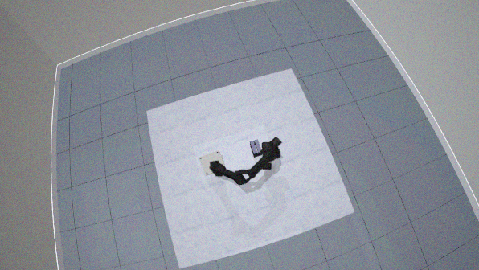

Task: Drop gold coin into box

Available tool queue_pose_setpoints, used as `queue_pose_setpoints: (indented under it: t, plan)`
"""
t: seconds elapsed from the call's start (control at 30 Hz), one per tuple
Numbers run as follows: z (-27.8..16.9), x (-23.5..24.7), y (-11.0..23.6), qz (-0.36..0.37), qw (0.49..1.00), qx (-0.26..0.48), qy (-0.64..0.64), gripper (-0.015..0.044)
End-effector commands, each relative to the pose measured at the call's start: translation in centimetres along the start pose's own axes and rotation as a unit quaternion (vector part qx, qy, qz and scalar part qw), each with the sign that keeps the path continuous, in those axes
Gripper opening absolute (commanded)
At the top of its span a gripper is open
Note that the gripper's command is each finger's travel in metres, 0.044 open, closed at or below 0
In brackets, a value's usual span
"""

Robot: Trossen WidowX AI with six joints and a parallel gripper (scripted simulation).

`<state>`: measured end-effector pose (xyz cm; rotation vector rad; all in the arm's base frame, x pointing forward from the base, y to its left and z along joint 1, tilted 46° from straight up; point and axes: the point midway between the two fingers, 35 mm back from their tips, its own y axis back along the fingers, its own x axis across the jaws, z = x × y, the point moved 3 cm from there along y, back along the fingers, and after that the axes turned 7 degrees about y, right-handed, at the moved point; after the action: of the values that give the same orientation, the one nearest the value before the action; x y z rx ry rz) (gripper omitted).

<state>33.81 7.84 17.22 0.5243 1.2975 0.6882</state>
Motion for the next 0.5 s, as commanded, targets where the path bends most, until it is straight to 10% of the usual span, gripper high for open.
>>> queue_pose_setpoints:
  t: [0.0,0.47]
  plan:
    - [-0.07,0.09,0.13,0.002,0.998,0.002,-0.056,0.0000]
    - [-0.17,0.31,0.15,0.001,0.956,0.002,-0.293,0.0000]
